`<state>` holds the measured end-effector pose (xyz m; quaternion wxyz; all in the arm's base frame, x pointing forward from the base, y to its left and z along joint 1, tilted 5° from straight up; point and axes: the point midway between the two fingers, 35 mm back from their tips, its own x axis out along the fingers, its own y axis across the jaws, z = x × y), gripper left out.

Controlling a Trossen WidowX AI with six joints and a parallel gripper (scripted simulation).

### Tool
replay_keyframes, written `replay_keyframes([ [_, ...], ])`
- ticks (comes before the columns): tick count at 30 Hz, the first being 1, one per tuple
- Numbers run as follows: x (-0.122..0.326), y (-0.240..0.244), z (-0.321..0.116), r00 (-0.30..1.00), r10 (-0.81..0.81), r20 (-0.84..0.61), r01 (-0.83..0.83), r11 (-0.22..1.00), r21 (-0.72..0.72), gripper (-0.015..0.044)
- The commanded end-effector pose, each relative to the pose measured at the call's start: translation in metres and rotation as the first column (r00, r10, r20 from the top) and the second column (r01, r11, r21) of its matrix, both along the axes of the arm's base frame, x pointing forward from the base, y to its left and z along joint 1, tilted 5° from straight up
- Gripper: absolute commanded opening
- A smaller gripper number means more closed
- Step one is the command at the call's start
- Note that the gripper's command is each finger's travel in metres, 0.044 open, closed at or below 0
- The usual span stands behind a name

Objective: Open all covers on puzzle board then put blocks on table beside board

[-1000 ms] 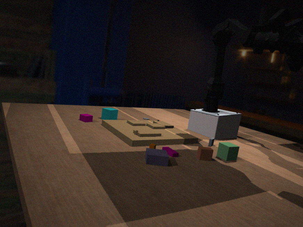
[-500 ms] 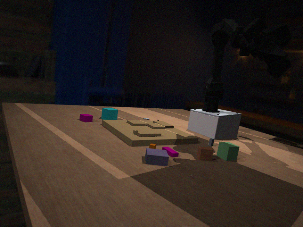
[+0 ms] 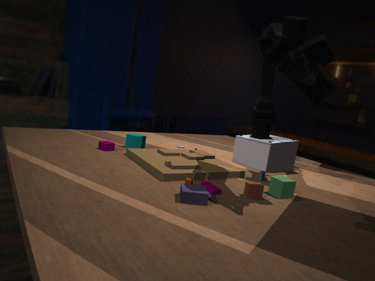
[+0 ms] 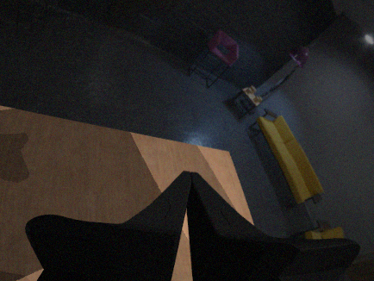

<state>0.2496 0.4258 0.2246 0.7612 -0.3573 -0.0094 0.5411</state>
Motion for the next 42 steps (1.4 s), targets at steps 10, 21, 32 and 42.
replay_keyframes([
  [10, 0.048, -0.044, -0.028, 0.981, -0.166, -0.099, 0.158, 0.984, -0.083, 0.0000],
  [21, 0.082, -0.088, -0.052, 0.933, -0.312, -0.178, 0.285, 0.945, -0.161, 0.0000],
  [32, 0.109, -0.137, -0.076, 0.852, -0.459, -0.252, 0.403, 0.882, -0.243, 0.0000],
  [42, 0.126, -0.186, -0.096, 0.749, -0.585, -0.312, 0.496, 0.807, -0.321, 0.0000],
])
